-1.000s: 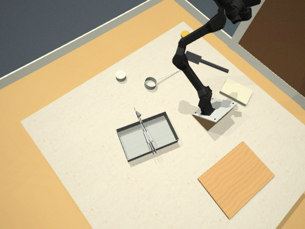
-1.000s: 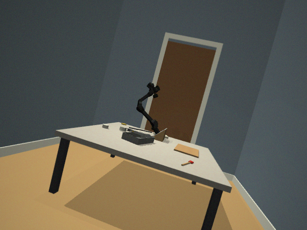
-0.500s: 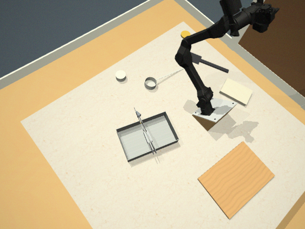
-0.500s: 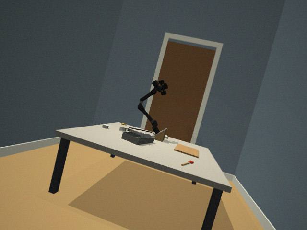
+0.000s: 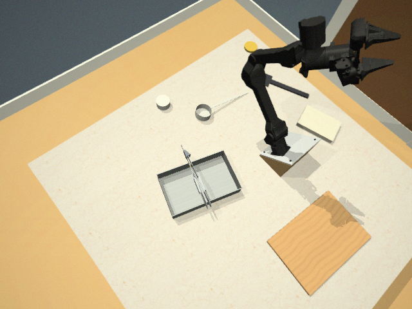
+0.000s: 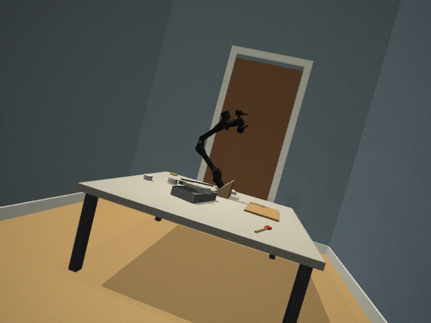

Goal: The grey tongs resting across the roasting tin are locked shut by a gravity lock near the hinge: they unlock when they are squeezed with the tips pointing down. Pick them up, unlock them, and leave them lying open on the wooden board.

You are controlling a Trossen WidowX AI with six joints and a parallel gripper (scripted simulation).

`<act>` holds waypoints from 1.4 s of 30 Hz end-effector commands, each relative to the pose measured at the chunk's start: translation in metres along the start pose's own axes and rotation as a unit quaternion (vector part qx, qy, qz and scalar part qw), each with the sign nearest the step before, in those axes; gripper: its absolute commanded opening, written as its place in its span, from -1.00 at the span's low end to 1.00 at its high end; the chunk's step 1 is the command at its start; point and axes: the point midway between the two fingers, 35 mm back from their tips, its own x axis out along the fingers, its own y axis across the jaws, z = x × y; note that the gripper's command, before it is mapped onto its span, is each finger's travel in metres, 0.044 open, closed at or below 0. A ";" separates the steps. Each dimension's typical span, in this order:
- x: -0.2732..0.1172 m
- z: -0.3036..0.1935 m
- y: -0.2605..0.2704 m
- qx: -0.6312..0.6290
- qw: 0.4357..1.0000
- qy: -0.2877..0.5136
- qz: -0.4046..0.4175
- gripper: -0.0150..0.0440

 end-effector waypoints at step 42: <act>-0.518 0.330 -0.217 0.460 0.302 -0.822 -0.144 1.00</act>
